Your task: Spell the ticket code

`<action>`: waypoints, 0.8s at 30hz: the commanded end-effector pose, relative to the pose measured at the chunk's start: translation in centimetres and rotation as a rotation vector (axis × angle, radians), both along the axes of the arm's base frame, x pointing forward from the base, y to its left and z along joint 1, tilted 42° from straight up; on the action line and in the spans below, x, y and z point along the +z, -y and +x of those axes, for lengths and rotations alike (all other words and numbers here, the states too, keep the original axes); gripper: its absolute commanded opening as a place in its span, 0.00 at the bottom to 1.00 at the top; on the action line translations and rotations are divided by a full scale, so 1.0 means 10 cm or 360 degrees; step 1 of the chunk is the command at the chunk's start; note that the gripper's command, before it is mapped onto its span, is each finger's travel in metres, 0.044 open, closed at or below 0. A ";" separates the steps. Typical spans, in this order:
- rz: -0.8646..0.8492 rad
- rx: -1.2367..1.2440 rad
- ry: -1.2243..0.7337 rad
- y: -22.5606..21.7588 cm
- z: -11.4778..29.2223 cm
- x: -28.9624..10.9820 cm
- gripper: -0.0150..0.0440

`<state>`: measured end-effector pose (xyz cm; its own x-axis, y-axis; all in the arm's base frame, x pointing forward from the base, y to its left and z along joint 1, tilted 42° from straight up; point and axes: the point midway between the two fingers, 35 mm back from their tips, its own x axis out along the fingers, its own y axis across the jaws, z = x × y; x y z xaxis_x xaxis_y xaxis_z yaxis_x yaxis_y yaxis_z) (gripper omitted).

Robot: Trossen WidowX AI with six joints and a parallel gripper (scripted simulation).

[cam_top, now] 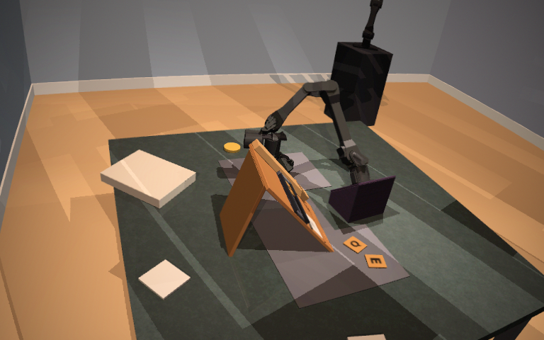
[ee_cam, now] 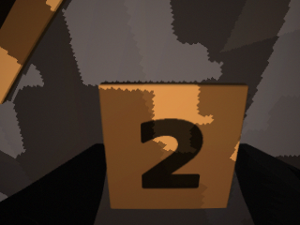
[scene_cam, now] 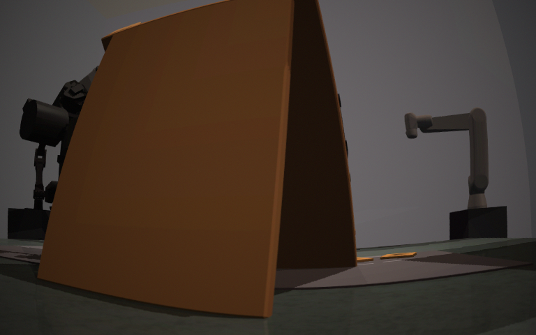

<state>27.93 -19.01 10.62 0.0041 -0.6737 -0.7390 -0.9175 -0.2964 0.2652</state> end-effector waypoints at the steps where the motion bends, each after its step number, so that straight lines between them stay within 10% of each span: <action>1: 0.0006 0.0010 -0.0005 -0.02 0.00 0.02 0.56; 8: 0.0006 0.0010 -0.0005 -0.05 -0.01 0.04 0.25; 24: 0.0007 0.0010 -0.0005 -0.12 -0.03 0.09 0.25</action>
<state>27.58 -17.99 11.36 0.0038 -0.6679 -0.7442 -0.9122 -0.3072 0.2711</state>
